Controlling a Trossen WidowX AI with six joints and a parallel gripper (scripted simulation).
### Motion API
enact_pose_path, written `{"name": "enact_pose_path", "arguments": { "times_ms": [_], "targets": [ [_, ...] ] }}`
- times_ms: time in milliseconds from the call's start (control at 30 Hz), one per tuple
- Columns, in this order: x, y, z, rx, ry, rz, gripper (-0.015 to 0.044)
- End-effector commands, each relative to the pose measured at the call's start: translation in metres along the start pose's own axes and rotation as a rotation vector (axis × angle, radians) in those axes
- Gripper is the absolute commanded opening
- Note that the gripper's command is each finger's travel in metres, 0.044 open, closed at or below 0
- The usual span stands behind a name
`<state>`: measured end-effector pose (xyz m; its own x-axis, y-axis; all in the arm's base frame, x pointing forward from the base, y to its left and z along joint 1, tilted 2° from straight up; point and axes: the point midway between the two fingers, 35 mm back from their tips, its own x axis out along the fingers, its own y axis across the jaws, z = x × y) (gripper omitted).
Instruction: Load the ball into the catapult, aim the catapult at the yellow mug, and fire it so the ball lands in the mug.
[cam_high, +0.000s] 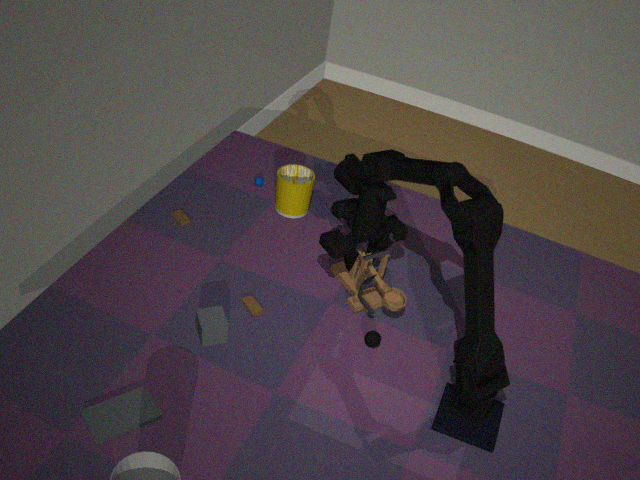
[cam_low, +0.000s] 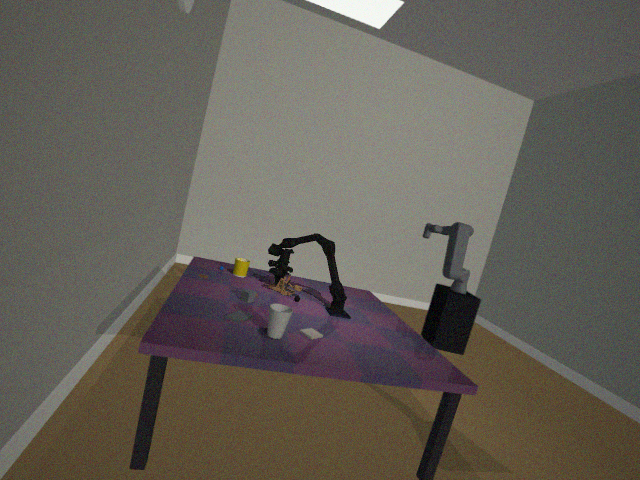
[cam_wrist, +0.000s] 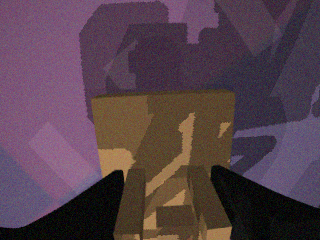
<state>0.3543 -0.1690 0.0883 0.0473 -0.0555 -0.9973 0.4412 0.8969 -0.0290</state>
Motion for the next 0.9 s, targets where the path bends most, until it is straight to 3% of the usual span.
{"name": "enact_pose_path", "arguments": {
  "times_ms": [0, 300, 400, 633, 867],
  "targets": [
    [-0.001, 0.000, 0.001, 0.001, -0.003, -0.001, 0.0131],
    [-0.001, 0.000, 0.001, 0.001, -0.003, -0.001, 0.0368],
    [-0.019, 0.000, 0.003, 0.001, -0.003, -0.001, 0.0440],
    [-0.098, 0.000, 0.000, 0.000, -0.001, 0.000, 0.0440],
    [-0.088, 0.000, 0.001, -0.004, -0.003, 0.000, 0.0440]
  ]
}}
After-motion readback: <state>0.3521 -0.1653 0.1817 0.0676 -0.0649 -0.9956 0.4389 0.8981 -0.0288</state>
